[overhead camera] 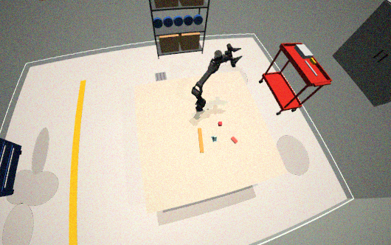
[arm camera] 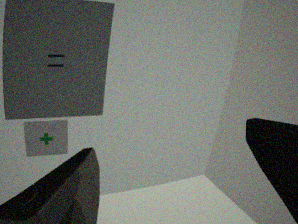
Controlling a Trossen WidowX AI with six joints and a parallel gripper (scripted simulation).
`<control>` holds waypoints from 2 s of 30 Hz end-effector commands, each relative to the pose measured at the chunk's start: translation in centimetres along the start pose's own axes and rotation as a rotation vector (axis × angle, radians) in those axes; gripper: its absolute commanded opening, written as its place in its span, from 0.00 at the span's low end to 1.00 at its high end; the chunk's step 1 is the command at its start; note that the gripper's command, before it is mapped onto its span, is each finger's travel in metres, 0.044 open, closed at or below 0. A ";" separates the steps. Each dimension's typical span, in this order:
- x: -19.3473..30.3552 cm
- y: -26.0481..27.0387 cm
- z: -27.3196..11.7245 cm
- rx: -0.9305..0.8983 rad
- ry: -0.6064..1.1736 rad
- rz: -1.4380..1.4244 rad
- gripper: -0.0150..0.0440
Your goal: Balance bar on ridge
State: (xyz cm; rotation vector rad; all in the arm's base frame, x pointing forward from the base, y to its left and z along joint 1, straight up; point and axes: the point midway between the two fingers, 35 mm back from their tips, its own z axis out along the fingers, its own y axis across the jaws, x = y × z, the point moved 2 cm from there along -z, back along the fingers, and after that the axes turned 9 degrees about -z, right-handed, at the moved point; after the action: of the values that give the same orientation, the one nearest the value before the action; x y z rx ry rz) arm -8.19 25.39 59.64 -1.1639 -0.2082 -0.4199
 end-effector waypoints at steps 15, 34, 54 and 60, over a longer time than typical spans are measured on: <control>1.6 7.4 3.4 -0.201 0.077 0.026 0.79; 6.2 15.5 4.4 -0.409 0.204 0.065 0.79; 12.5 23.0 2.8 -0.619 0.372 0.114 0.79; 14.5 25.5 1.8 -0.686 0.437 0.166 0.79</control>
State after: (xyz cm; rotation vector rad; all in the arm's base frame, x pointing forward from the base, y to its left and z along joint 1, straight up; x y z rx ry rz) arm 14.43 32.60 45.27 -1.6802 0.3919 -0.6176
